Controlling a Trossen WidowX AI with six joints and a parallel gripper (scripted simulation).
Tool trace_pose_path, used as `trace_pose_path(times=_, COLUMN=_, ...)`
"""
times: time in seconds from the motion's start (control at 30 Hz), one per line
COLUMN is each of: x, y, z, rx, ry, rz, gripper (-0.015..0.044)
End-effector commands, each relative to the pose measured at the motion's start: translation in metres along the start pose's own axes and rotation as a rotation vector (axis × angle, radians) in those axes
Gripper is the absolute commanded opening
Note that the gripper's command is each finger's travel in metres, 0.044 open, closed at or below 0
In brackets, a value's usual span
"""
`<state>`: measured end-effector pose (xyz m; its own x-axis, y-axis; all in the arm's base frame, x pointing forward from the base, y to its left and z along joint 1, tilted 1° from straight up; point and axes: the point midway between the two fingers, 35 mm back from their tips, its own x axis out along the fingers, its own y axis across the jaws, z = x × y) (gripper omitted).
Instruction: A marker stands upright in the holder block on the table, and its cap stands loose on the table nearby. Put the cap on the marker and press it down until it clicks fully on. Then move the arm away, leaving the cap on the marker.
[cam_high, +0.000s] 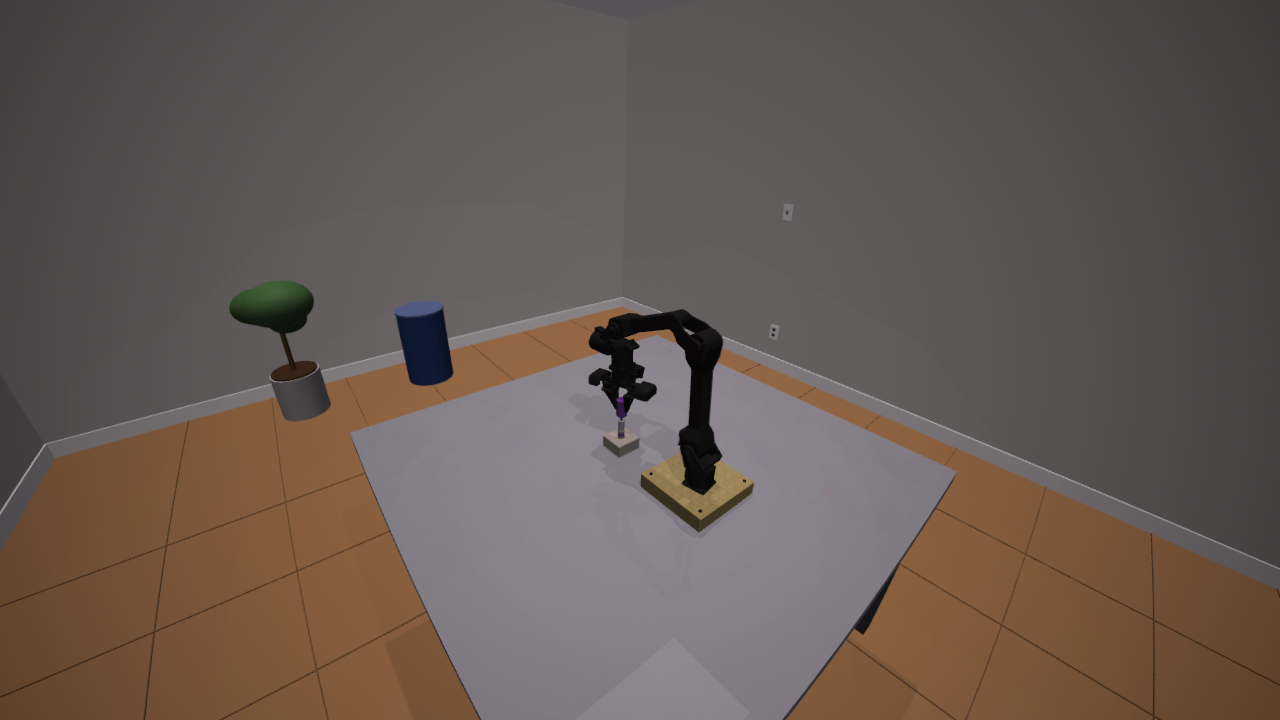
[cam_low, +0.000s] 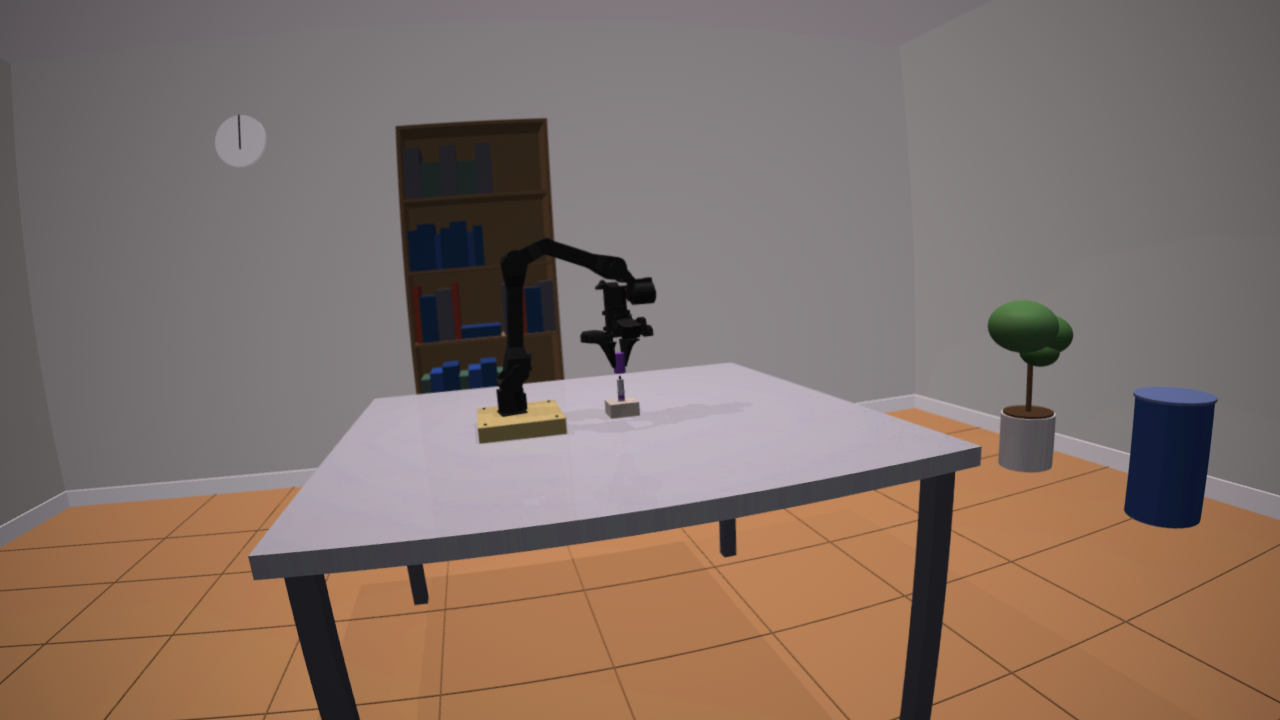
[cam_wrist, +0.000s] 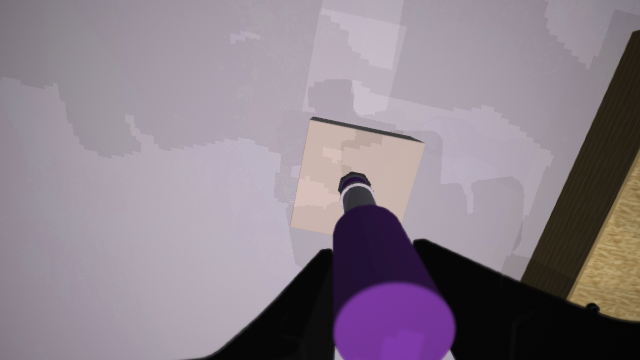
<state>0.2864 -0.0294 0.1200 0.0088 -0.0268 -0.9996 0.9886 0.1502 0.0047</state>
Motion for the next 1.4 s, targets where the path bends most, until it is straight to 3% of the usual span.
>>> trace_pose_path(times=0.0, x=0.007, y=0.001, z=-0.001, rx=0.004, ry=0.005, rz=0.001, gripper=0.0)
trace_pose_path(times=0.87, x=0.048, y=0.0, z=-0.001, rx=0.004, ry=0.005, rz=0.001, gripper=0.0)
trace_pose_path(times=1.23, x=0.05, y=0.0, z=-0.001, rx=0.004, ry=0.005, rz=0.001, gripper=0.0)
trace_pose_path(times=1.37, x=0.049, y=-0.001, z=-0.001, rx=0.003, ry=0.002, rz=-0.001, gripper=0.0105)
